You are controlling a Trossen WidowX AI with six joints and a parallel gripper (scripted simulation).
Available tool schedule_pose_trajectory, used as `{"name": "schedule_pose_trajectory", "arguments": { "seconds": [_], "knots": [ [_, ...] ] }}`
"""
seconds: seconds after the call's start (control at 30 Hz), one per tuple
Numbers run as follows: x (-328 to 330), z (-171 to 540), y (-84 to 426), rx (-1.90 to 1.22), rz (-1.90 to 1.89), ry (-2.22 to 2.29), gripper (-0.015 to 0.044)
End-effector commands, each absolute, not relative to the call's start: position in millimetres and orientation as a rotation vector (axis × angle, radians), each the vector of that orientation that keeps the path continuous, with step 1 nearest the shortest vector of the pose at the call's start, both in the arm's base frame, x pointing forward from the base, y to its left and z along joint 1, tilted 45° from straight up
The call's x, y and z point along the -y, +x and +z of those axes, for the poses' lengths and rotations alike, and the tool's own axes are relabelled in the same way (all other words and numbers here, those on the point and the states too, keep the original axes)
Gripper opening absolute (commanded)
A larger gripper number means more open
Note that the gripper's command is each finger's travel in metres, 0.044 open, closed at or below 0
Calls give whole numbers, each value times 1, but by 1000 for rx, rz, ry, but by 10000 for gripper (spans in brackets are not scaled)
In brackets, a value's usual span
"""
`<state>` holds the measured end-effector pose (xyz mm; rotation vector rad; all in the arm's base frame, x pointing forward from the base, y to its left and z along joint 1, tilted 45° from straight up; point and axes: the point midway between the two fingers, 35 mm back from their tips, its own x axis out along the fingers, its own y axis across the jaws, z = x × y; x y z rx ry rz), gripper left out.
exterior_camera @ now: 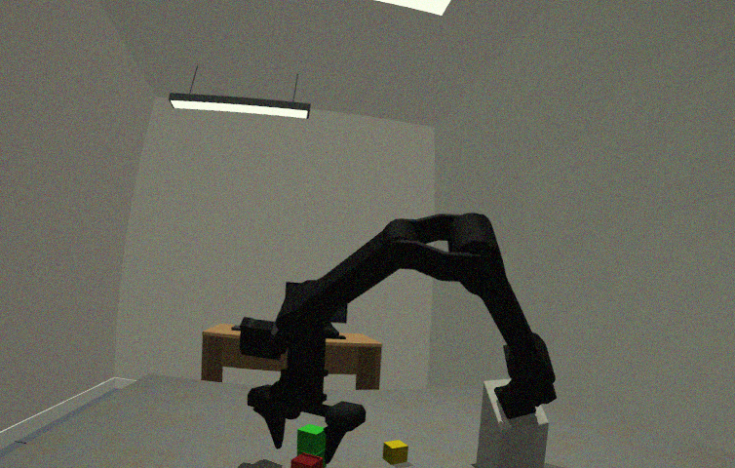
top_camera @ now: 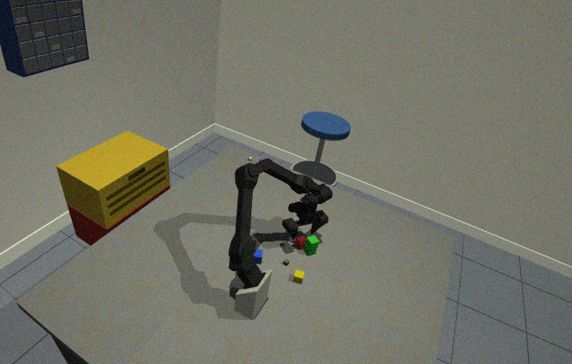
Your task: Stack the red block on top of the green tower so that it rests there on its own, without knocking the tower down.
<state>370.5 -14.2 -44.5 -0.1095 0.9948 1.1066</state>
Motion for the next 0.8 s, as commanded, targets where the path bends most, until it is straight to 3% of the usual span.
{"name": "schedule_pose_trajectory", "arguments": {
  "seconds": [0.0, 0.77],
  "knots": [
    [9, -49, 369, -998, 1110, -100, 440],
    [-15, -72, 371, -997, 1112, -98, 440]
  ]
}}
